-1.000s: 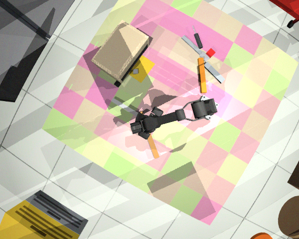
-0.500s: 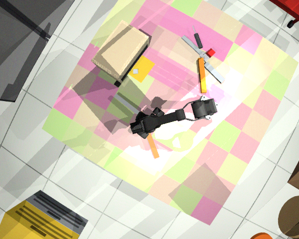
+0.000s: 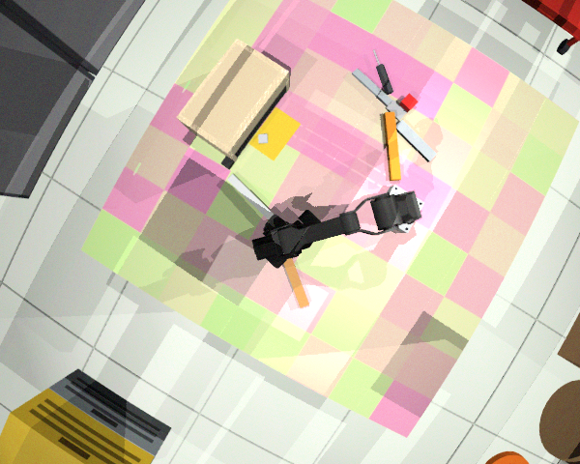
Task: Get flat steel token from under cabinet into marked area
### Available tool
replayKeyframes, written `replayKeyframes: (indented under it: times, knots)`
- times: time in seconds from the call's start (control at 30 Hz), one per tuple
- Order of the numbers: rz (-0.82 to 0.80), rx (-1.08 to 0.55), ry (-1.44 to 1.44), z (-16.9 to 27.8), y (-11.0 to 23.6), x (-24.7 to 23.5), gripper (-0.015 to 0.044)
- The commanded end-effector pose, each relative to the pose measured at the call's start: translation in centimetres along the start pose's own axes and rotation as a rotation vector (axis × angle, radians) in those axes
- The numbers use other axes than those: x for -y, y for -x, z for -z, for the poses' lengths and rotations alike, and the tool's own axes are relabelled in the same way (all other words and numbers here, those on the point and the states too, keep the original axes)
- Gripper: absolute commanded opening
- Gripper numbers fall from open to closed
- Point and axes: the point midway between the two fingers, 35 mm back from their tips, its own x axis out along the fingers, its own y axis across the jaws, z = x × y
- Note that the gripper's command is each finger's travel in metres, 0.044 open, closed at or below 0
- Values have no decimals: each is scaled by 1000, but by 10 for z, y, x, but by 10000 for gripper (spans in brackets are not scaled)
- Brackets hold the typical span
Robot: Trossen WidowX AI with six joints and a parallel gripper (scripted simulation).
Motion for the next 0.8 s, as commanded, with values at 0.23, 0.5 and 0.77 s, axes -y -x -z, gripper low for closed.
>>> replayKeyframes:
  times: [0.23,0.5,0.77]
  knots:
    - [-7,9,-94,-2,2,-2,0]
    - [-7,9,-157,-2,2,-2,0]
    - [-8,9,-220,-2,2,-2,0]
